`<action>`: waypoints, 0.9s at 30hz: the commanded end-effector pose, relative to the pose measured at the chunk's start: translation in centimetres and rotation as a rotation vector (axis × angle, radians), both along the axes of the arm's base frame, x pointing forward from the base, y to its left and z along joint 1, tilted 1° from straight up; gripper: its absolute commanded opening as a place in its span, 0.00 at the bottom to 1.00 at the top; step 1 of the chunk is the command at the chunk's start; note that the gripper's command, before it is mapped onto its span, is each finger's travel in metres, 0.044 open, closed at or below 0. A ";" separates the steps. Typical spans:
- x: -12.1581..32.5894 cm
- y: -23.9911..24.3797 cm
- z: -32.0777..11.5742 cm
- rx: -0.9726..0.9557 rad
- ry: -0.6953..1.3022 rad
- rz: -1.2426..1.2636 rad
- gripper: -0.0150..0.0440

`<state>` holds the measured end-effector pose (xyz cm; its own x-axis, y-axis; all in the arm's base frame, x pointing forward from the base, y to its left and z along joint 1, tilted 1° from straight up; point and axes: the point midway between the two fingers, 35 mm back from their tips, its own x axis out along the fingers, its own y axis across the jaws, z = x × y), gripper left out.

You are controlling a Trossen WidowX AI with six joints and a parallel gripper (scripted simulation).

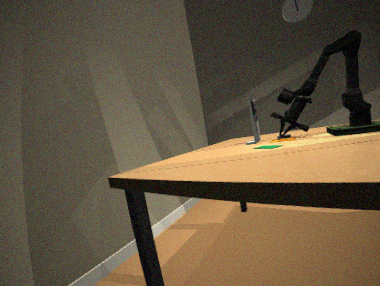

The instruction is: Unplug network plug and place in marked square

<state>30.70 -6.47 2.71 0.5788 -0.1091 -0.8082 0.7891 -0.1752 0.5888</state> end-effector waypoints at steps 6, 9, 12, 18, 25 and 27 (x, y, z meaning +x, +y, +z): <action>0.1 0.1 -0.4 0.001 0.006 -0.007 0.25; 0.1 0.1 -0.4 0.001 0.006 -0.007 0.25; 0.1 0.1 -0.2 0.000 0.000 0.000 0.25; 0.1 0.1 -0.2 0.000 0.000 0.000 0.30; 0.1 0.1 -0.2 0.000 0.000 0.000 0.52; 0.1 0.1 -0.2 0.000 0.000 0.000 0.52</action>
<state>30.85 -6.33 2.51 0.5787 -0.1092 -0.8082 0.7890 -0.1755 0.5887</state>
